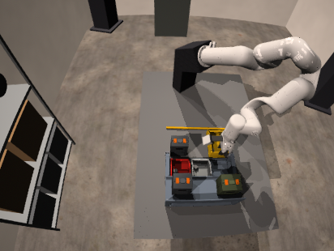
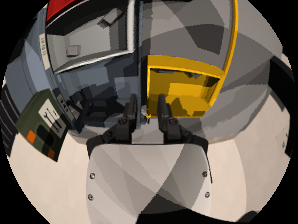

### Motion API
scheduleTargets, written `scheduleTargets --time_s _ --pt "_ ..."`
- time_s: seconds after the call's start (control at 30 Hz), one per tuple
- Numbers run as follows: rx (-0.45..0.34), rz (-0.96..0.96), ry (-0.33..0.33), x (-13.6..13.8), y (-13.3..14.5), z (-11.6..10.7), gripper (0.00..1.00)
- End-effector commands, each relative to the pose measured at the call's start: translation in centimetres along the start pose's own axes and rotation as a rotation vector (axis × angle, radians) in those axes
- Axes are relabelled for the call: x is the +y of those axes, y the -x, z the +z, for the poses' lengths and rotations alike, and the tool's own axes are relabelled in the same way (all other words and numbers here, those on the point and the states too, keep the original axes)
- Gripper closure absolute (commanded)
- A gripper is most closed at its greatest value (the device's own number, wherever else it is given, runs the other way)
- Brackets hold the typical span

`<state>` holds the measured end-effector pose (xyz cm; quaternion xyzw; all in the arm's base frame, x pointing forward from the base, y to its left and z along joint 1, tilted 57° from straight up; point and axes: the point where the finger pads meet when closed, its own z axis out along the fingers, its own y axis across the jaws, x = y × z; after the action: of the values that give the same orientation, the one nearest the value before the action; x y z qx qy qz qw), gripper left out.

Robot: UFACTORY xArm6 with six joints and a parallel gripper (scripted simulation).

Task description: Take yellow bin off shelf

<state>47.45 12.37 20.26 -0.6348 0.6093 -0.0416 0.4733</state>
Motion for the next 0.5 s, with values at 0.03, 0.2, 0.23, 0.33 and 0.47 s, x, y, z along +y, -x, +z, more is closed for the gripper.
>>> scheduleTargets --time_s 0.03,0.2,0.23,0.33,0.47 --pt "-0.003 0.001 0.006 0.0 0.1 -1.9 0.67" --pt "-0.003 0.001 0.006 0.0 0.1 -1.9 0.67" --pt "-0.003 0.001 0.006 0.0 0.1 -1.9 0.67" --pt "-0.003 0.001 0.006 0.0 0.1 -2.8 0.67" --pt "-0.003 0.001 0.006 0.0 0.1 -4.4 0.67"
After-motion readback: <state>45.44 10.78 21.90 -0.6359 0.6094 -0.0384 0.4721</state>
